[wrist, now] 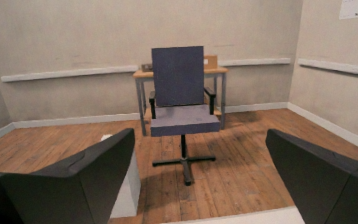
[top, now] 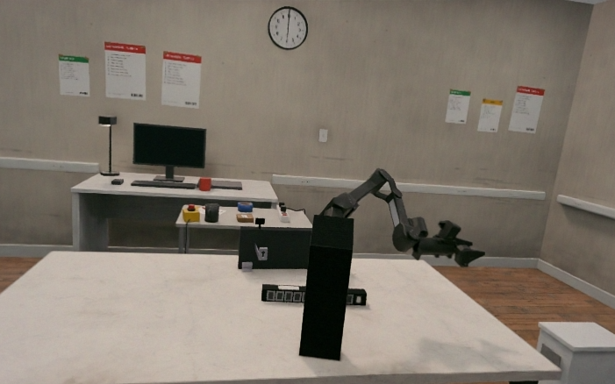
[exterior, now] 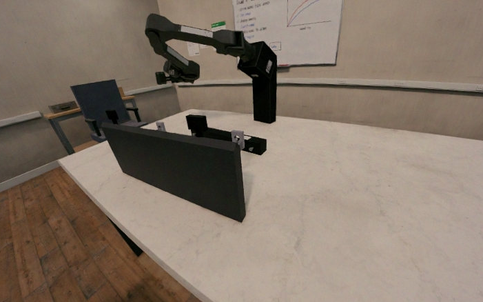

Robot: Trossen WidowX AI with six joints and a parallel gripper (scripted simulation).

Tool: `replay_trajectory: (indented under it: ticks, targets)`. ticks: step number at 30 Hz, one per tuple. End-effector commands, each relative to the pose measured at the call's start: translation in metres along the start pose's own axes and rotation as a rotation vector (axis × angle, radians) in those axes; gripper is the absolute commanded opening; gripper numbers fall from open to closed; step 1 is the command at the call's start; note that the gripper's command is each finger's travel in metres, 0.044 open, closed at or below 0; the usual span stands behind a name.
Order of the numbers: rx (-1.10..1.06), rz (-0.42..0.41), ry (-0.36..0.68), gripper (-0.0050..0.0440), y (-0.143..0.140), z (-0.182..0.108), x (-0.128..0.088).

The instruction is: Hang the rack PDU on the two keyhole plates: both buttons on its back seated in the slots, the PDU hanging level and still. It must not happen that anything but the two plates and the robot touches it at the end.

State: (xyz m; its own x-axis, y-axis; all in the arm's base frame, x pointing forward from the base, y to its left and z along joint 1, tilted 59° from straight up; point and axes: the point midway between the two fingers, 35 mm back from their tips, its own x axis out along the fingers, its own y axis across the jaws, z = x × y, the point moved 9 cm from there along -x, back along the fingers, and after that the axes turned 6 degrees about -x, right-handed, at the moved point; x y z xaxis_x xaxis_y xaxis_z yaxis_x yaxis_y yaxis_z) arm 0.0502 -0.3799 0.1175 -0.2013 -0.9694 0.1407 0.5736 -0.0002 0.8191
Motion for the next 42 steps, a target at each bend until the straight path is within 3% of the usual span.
replay_trajectory:
  ticks: [1,17,18,22,25,35,36,42]
  targets:
    - [0.004,0.008,-0.009,0.04,0.003,0.003,0.001]
    - [0.004,0.008,-0.009,0.04,0.003,0.003,0.001]
    - [-0.006,0.012,-0.002,0.0424,0.006,0.002,-0.001]
    - [-0.171,0.039,0.105,0.044,0.04,-0.013,-0.019]
    - [-0.332,0.115,0.183,0.044,0.078,-0.024,-0.044]
    - [-0.565,0.19,0.318,0.044,0.113,-0.037,-0.078]
    - [-0.626,0.24,0.335,0.044,0.124,-0.037,-0.092]
    - [-0.814,0.354,0.41,0.044,0.149,-0.039,-0.127]
